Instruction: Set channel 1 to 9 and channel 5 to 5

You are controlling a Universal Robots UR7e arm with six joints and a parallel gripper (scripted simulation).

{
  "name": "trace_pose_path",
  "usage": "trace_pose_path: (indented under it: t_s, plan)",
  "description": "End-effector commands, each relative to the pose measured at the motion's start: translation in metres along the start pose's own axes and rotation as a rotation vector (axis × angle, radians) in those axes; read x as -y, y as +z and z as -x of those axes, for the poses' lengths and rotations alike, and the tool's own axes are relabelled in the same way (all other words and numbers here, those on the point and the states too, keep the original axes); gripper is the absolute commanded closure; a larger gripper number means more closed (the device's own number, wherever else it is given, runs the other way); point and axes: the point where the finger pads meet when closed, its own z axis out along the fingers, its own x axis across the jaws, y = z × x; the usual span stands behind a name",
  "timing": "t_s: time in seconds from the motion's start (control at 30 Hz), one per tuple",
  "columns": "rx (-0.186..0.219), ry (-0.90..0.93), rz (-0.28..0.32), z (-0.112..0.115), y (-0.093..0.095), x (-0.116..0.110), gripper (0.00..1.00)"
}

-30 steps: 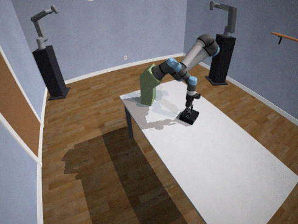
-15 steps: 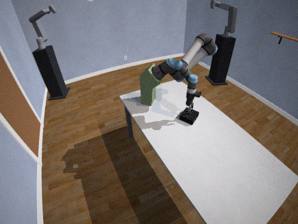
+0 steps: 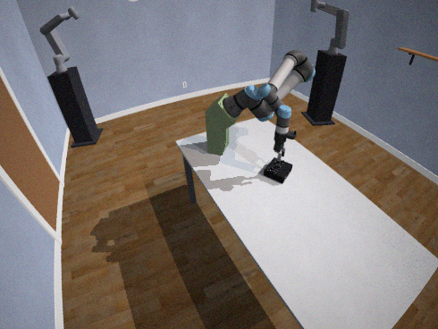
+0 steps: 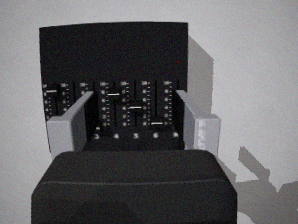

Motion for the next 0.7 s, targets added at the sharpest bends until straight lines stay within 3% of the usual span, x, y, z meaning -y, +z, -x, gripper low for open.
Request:
trace_pose_path:
  t_s: [0.0,0.67]
  plan:
    - [0.018,0.002,0.007,0.000,-0.011,-0.001,0.00]
    - [0.018,0.002,0.007,-0.001,-0.031,-0.001,0.00]
